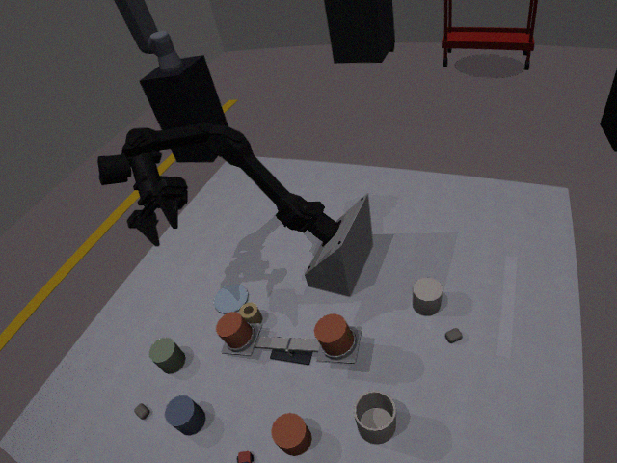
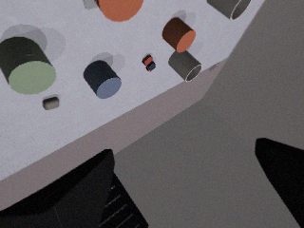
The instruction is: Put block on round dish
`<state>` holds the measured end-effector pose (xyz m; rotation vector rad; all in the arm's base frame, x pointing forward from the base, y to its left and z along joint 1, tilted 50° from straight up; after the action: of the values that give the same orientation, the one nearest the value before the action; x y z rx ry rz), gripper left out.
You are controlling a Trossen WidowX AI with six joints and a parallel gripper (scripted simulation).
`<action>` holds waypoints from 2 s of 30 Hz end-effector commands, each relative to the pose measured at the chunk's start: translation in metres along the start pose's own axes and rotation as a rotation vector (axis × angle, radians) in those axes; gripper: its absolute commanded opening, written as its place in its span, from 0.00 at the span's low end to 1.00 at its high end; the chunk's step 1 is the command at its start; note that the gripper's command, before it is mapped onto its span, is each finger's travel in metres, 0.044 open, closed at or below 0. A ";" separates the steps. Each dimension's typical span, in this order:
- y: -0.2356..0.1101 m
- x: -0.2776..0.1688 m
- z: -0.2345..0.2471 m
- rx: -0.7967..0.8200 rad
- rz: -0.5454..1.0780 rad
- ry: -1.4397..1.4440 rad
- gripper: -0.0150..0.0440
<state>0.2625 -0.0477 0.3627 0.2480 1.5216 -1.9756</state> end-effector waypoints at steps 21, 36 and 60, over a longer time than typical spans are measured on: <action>0.050 0.006 -0.041 -0.032 -0.142 -0.589 1.00; 0.081 0.017 -0.077 -0.066 -0.242 -1.064 1.00; 0.117 0.045 -0.131 -0.126 -0.398 -1.851 1.00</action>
<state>0.2681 0.0375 0.2145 -1.4787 0.4246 -1.3520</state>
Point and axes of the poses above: the point midway between the two fingers, 35 mm back from their tips, its own y axis out along the fingers, its own z axis across the jaws, x = y × z, the point moved 1 cm from there along -y, back along the fingers, and after that the axes turned 10 degrees about -y, right-handed, at the moved point
